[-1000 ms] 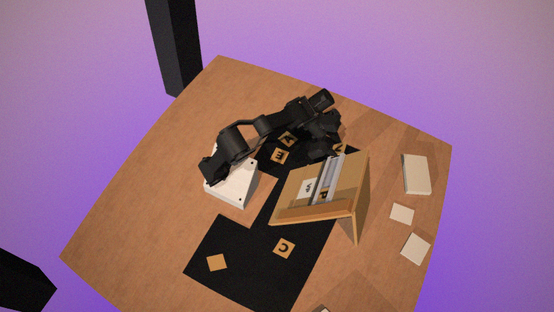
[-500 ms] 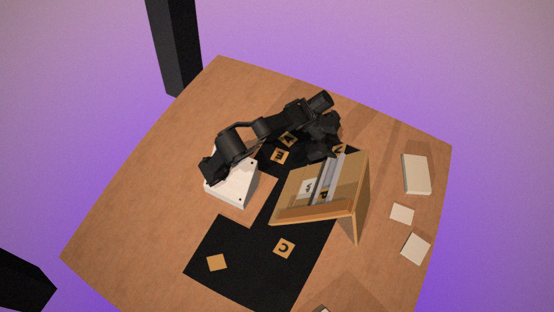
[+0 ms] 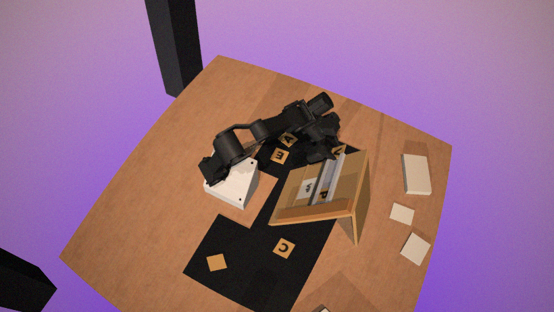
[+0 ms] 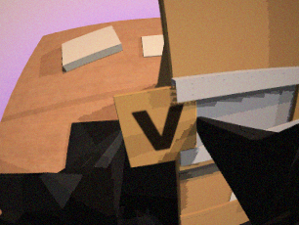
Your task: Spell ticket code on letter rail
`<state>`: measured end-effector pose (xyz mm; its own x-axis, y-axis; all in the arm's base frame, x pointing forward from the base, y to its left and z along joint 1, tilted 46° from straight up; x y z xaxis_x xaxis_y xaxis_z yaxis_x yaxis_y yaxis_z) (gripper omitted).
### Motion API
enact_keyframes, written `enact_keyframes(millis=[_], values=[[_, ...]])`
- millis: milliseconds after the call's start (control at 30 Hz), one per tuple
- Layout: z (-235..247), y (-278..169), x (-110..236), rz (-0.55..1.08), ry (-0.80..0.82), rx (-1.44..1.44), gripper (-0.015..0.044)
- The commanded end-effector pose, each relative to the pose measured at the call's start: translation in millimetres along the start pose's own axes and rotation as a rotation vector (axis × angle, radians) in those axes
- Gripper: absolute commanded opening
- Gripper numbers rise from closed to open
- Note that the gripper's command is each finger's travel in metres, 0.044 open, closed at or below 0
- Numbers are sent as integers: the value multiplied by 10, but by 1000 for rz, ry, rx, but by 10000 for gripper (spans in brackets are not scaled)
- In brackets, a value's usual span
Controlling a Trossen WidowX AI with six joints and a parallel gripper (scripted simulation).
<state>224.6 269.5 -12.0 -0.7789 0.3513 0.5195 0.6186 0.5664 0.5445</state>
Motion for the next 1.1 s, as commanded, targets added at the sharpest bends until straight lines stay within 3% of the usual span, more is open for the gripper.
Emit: enact_keyframes(millis=[0,1067], values=[[-26,1,3,0,4,2,0],[-185,12,1,0,3,3,0]])
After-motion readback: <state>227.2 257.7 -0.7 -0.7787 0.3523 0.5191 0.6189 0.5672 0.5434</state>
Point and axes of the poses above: the point midway between the two fingers, 35 mm back from their tips, its own x axis back along the fingers, its own z axis across the jaws, y = z × x, the point moved 10 cm from there along x, back along the fingers, and after that the axes turned 4 degrees about -x, right-handed, at the moved point
